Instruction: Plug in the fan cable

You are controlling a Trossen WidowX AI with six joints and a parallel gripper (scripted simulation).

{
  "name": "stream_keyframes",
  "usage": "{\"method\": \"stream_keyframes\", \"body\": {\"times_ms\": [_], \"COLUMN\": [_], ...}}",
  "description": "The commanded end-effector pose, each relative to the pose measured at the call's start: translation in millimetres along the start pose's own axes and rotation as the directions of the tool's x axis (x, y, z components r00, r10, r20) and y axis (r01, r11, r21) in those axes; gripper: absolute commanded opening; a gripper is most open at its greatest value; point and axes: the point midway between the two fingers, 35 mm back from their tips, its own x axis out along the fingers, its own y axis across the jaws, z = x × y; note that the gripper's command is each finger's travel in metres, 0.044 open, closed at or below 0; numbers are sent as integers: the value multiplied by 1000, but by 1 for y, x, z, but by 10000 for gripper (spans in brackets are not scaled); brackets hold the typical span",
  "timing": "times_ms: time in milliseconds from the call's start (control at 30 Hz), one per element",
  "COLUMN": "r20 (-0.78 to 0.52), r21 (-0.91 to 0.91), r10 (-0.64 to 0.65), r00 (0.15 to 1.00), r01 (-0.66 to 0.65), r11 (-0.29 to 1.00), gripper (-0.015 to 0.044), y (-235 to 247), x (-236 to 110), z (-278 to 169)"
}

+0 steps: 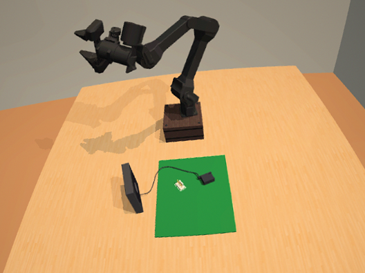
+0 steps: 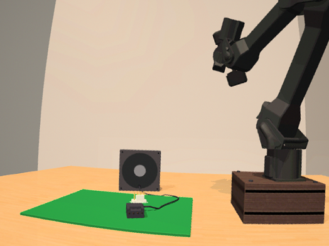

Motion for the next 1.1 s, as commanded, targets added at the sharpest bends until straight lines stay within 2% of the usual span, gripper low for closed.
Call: {"method": "stream_keyframes", "body": {"times_ms": [0,100,167,267,400,433,767,867,1067], "r20": [0,0,-41,-216,-448,-501,-723,-797,-884], "r21": [0,0,-16,-86,-184,-208,-335,-373,-455], "r10": [0,0,-6,-37,-101,-121,-208,-259,-409], "r00": [1000,1000,999,976,888,857,658,545,227], "r01": [0,0,5,19,19,16,-71,-108,-213], "r11": [1000,1000,1000,996,983,978,940,921,865], "gripper": [426,440,387,309,210,210,210,210,210], "y": [0,0,-1,-6,-17,-21,-33,-42,-68], "x": [0,0,-1,-9,-33,-41,-102,-133,-221], "z": [0,0,-11,-58,-122,-136,-200,-222,-259]}}
